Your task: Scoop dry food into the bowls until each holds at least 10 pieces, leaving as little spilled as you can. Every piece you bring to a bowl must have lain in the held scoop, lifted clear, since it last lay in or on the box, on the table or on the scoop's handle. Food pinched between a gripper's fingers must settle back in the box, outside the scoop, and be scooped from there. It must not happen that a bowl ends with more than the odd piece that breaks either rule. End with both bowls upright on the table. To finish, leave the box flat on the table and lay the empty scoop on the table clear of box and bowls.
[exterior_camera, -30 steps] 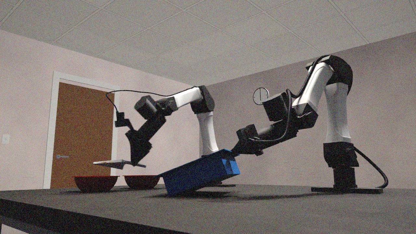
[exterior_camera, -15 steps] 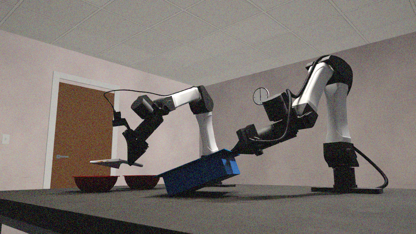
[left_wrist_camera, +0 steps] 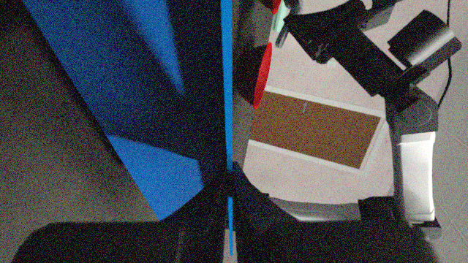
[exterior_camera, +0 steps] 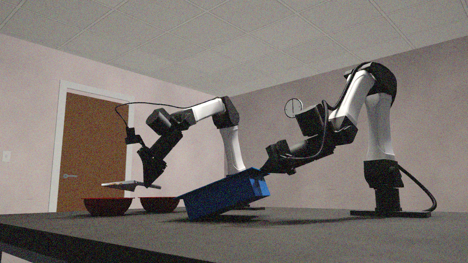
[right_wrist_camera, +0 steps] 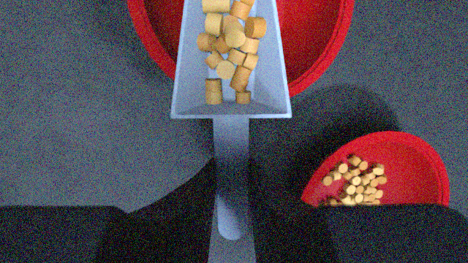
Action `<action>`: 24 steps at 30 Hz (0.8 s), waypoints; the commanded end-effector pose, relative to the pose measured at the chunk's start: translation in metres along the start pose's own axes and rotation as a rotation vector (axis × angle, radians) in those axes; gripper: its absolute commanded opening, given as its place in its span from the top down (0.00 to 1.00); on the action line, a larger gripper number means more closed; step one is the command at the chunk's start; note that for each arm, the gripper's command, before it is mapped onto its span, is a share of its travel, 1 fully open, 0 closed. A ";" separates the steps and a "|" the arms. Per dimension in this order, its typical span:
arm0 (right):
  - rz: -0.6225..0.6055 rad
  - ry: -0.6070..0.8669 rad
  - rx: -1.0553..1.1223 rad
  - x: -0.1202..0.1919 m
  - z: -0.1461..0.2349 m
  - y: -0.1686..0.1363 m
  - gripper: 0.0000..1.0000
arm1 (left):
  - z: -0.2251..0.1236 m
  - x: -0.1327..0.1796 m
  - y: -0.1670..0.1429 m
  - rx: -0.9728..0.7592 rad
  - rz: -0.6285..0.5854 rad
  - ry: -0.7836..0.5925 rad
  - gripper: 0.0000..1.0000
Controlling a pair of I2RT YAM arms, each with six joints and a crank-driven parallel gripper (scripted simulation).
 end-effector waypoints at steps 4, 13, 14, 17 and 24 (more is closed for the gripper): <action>0.030 0.049 -0.046 0.003 -0.005 0.015 1.00 | -0.028 0.003 0.005 -0.102 -0.012 -0.091 1.00; 0.090 0.111 -0.076 0.006 -0.012 0.024 1.00 | -0.028 0.003 0.005 -0.102 -0.012 -0.091 1.00; 0.092 0.119 -0.081 0.008 -0.013 0.026 1.00 | -0.028 0.003 0.005 -0.102 -0.012 -0.091 1.00; 0.125 0.140 -0.089 0.006 -0.014 0.028 1.00 | -0.028 0.003 0.005 -0.102 -0.012 -0.091 1.00; 0.171 0.176 -0.106 0.005 -0.019 0.032 1.00 | -0.028 0.003 0.005 -0.102 -0.012 -0.091 1.00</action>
Point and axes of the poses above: on each arm, the point where the finger pads meet when closed, its own x axis back along the fingers, its own z axis across the jaws, y = z × x, the point moved 8 cm from there along x, back along the fingers, and after that the axes turned 2 degrees about x, right-handed, at the moved point
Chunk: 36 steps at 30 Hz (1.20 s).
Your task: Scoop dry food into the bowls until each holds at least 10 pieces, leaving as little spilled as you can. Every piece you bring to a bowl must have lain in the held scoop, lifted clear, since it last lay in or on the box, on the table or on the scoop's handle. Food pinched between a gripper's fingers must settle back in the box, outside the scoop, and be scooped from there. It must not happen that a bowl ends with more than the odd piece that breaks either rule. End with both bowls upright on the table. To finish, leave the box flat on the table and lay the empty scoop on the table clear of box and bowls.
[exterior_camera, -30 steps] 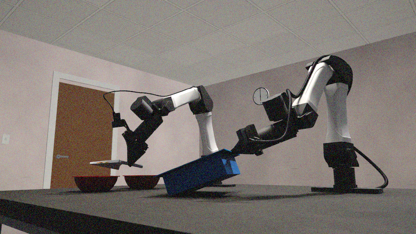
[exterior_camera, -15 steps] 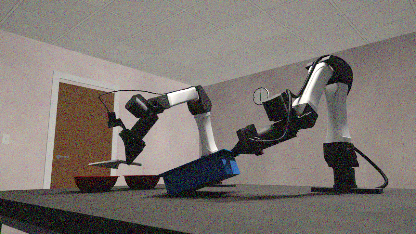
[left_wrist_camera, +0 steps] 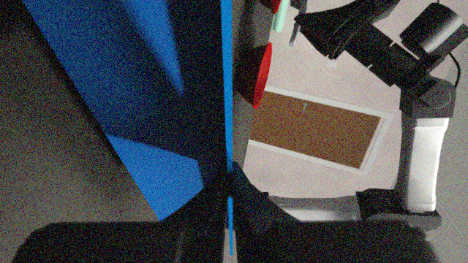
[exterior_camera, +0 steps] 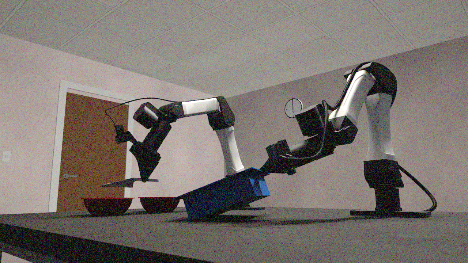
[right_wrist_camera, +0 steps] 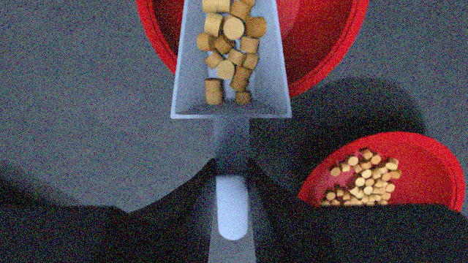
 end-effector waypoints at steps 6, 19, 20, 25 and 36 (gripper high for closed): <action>0.004 0.047 -0.005 0.010 0.006 0.007 1.00 | -0.028 0.003 0.005 -0.102 -0.012 -0.091 1.00; -0.003 0.038 -0.005 0.007 0.003 0.010 1.00 | -0.028 0.003 0.005 -0.102 -0.012 -0.091 1.00; -0.004 0.039 -0.003 0.007 0.004 0.010 1.00 | -0.028 0.003 0.005 -0.102 -0.012 -0.091 1.00; 0.046 0.042 -0.080 0.005 0.005 0.013 1.00 | -0.028 0.003 0.005 -0.102 -0.012 -0.091 1.00; 0.089 0.050 -0.186 0.006 0.011 0.023 1.00 | -0.028 0.003 0.005 -0.102 -0.012 -0.091 1.00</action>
Point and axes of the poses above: on each arm, the point where the finger pads meet when closed, its own x axis back along the fingers, its own z axis across the jaws, y = z × x, the point moved 8 cm from there along x, back along the fingers, and after that the axes turned 2 degrees about x, right-handed, at the moved point
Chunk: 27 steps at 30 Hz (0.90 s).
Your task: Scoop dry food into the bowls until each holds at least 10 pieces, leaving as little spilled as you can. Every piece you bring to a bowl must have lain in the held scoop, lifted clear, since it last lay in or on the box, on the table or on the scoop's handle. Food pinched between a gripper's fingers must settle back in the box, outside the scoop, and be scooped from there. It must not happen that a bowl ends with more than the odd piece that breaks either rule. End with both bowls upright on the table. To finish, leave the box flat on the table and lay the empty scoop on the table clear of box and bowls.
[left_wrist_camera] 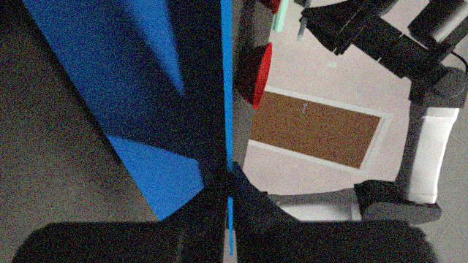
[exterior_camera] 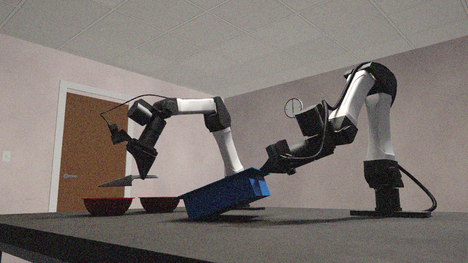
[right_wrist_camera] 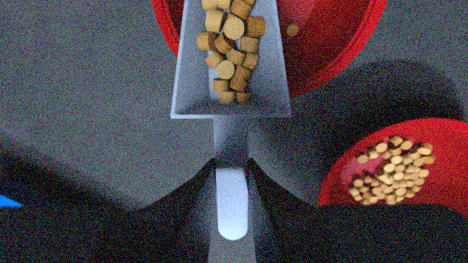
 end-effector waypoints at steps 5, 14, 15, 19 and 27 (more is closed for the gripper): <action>0.036 0.017 -0.109 0.004 0.006 0.012 1.00 | -0.028 0.003 0.005 -0.102 -0.012 -0.091 1.00; 0.052 0.034 -0.190 0.014 0.011 0.020 1.00 | -0.028 0.003 0.005 -0.102 -0.012 -0.091 1.00; 0.073 0.025 -0.203 0.007 0.011 0.020 1.00 | -0.028 0.003 0.005 -0.102 -0.012 -0.091 1.00; 0.089 0.032 -0.252 0.009 0.014 0.024 1.00 | -0.028 0.003 0.005 -0.102 -0.012 -0.091 1.00; 0.123 0.041 -0.344 0.013 0.019 0.031 1.00 | -0.028 0.003 0.005 -0.102 -0.012 -0.091 1.00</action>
Point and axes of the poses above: on each arm, the point where the finger pads meet when closed, its own x axis back along the fingers, its own z axis across the jaws, y = z × x, the point moved 8 cm from there along x, back along the fingers, and after that the axes turned 2 degrees about x, right-handed, at the moved point
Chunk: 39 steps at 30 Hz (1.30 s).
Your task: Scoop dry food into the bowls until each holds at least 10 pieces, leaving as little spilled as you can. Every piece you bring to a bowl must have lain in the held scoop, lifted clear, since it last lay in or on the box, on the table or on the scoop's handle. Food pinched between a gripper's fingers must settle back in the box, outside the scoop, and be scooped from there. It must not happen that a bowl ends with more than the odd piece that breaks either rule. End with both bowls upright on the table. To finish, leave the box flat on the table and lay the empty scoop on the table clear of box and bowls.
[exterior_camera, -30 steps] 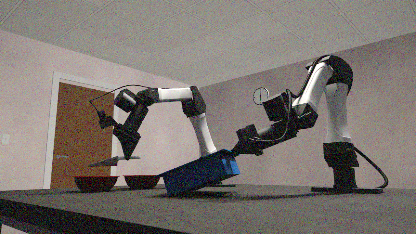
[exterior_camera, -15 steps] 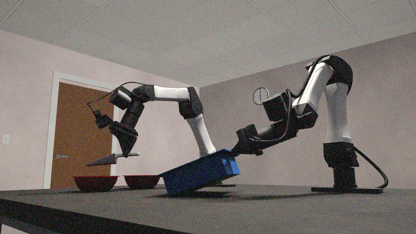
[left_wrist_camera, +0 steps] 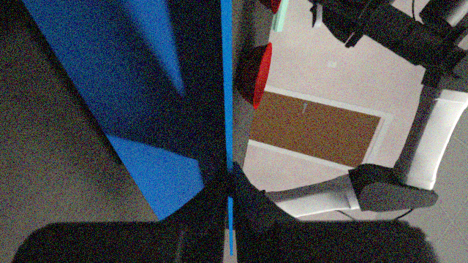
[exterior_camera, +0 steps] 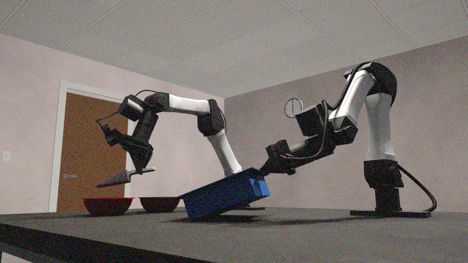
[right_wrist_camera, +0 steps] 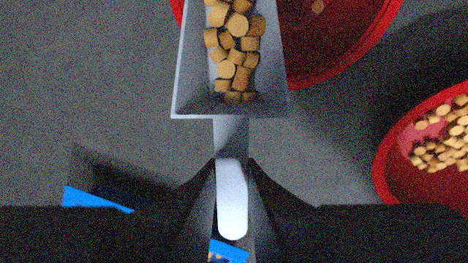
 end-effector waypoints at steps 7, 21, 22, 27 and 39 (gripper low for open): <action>0.010 0.032 -0.058 0.016 0.007 0.004 1.00 | -0.028 0.003 0.005 -0.102 -0.012 -0.091 1.00; 0.006 0.032 -0.055 0.010 0.009 0.006 1.00 | -0.028 0.003 0.005 -0.102 -0.012 -0.091 1.00; 0.008 0.034 -0.057 0.010 0.009 0.005 1.00 | -0.028 0.003 0.005 -0.102 -0.012 -0.091 1.00; 0.005 0.040 -0.053 0.011 0.011 0.004 1.00 | -0.028 0.003 0.005 -0.102 -0.012 -0.091 1.00; 0.031 0.016 -0.053 0.003 0.007 -0.001 1.00 | -0.028 0.003 0.005 -0.102 -0.012 -0.091 1.00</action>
Point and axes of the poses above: on each arm, the point where the finger pads meet when closed, its own x axis back along the fingers, its own z axis across the jaws, y = z × x, the point moved 8 cm from there along x, back along the fingers, and after that the axes turned 2 degrees about x, right-handed, at the moved point
